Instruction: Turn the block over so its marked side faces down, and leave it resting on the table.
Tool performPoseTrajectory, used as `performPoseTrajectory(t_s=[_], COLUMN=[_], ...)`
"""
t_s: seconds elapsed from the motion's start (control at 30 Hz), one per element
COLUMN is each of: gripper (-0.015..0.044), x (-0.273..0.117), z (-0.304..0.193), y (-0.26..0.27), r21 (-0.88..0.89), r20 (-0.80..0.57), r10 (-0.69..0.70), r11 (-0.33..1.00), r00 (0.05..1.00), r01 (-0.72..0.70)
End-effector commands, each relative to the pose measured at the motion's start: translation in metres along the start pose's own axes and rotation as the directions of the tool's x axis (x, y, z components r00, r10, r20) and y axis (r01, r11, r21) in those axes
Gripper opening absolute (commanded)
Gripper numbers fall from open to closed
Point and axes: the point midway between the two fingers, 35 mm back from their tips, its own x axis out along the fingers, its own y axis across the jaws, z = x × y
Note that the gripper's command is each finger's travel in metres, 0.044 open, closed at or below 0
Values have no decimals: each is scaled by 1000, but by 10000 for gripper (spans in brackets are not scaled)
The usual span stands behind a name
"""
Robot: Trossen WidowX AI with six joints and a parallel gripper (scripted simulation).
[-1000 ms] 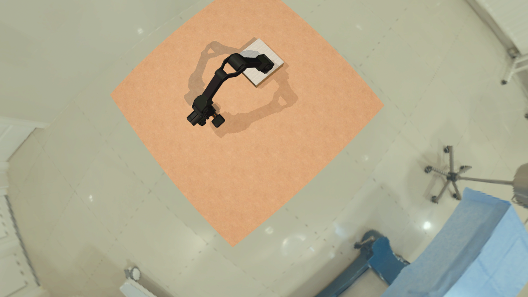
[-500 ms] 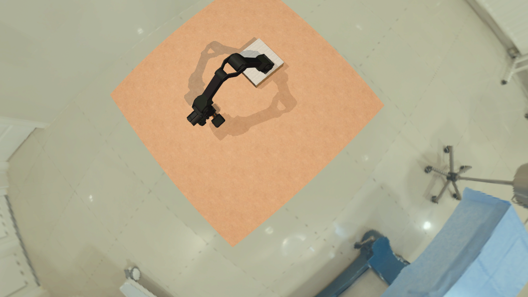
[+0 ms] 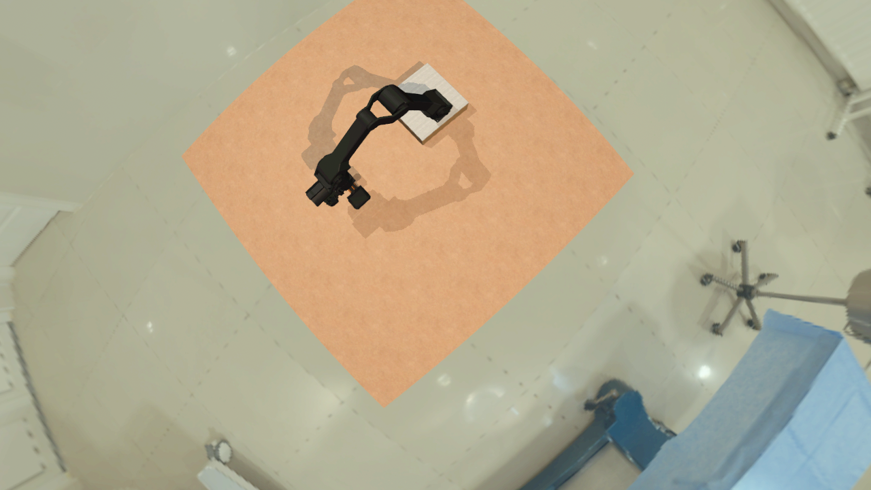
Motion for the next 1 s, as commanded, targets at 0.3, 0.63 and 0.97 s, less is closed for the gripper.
performPoseTrajectory(t_s=[0.3, 0.63, 0.97], gripper=[0, 0, 0], x=[2, 8, 9], z=[5, 5, 2], y=[0, 0, 0], r21=[-2, -2, -2], r20=[128, 270, 406], r10=[2, 2, 2], r11=[1000, 1000, 1000], r00=[992, 963, 914], r01=[-2, -2, -2])
